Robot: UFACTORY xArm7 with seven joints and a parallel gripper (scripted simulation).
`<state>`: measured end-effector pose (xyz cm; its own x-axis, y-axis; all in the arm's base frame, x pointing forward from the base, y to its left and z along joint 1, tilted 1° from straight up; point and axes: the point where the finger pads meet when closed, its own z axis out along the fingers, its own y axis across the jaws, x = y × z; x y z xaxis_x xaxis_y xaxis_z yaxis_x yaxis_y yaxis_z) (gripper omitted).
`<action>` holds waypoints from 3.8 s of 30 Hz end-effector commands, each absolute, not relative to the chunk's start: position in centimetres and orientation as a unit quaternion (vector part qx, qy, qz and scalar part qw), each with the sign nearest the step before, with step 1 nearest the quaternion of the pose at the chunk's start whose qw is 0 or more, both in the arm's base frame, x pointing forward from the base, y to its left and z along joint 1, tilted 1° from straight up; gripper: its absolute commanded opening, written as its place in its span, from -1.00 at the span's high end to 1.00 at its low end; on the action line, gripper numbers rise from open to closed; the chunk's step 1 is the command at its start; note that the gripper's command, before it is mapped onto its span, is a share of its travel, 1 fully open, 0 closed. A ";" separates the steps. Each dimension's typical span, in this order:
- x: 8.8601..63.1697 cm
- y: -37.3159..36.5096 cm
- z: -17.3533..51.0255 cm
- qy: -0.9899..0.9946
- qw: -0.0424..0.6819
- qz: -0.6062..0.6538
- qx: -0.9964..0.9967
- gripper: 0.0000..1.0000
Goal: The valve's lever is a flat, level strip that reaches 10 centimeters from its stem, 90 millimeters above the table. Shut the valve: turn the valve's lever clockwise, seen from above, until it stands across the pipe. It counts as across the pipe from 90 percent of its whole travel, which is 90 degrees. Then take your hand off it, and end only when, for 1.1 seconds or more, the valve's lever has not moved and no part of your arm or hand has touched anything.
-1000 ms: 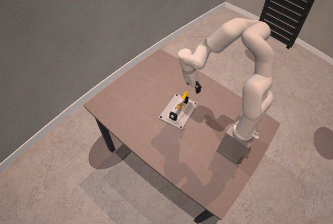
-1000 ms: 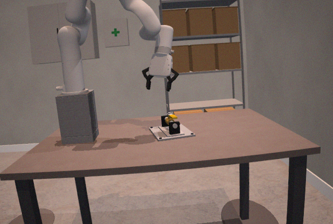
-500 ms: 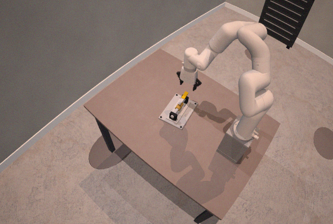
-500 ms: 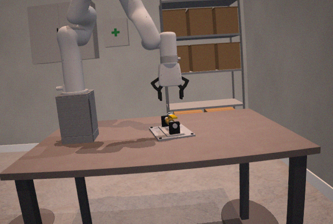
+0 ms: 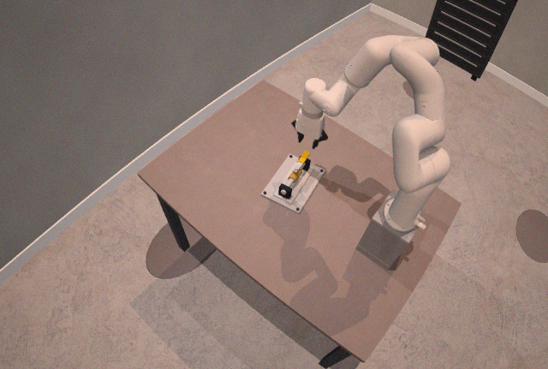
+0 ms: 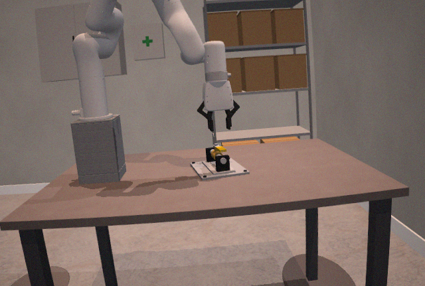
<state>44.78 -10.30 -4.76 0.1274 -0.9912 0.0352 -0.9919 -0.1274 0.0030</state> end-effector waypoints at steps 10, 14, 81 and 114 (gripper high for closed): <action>44.9 -10.3 -4.6 -0.660 0.012 0.014 0.751 1.00; 44.9 -10.3 -4.6 -0.660 0.012 0.014 0.751 1.00; 44.9 -10.3 -4.6 -0.660 0.012 0.014 0.751 -0.37; 44.9 -10.5 -8.4 -0.652 0.007 0.006 0.758 -0.37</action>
